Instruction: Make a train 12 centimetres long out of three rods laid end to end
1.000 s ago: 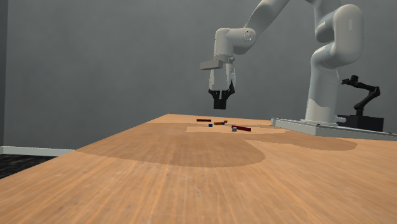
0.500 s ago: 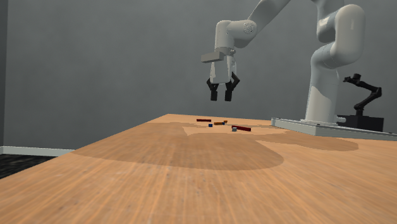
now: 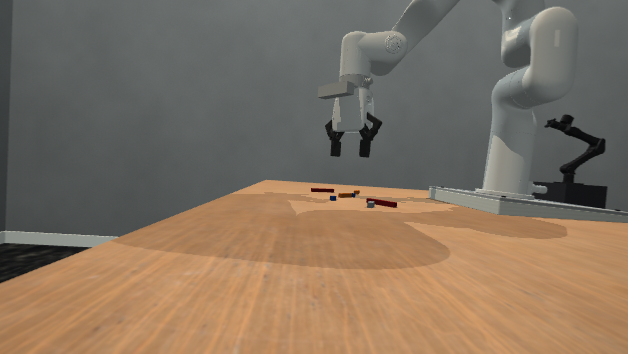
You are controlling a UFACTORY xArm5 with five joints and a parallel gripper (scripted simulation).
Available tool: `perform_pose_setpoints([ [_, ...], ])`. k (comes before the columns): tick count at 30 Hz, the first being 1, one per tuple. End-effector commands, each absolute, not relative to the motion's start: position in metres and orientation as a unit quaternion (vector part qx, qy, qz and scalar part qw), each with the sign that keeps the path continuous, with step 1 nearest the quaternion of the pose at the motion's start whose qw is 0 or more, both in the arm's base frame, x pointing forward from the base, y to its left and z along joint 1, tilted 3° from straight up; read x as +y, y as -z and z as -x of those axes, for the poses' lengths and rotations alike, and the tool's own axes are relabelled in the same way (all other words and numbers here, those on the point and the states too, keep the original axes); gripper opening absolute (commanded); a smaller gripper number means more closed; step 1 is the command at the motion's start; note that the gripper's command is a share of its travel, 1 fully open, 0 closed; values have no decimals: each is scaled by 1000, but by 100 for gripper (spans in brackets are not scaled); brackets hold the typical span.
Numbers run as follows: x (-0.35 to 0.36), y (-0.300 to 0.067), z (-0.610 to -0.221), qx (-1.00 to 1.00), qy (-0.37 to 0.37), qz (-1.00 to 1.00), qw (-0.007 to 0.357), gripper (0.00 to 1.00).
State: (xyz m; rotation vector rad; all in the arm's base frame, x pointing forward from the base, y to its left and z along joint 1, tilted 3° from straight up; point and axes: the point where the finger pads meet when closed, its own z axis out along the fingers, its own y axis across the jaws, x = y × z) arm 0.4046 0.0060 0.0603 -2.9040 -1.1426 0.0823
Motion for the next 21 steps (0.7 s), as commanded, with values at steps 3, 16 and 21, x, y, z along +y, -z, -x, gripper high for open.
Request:
perform_pose_setpoints([
  [3,6,-61,-406,-366,-25,930,9,100],
  [16,6,-60,-406,-393,-24,919,10,100],
  [21,7,-58,-406,-442,-24,896,11,100],
])
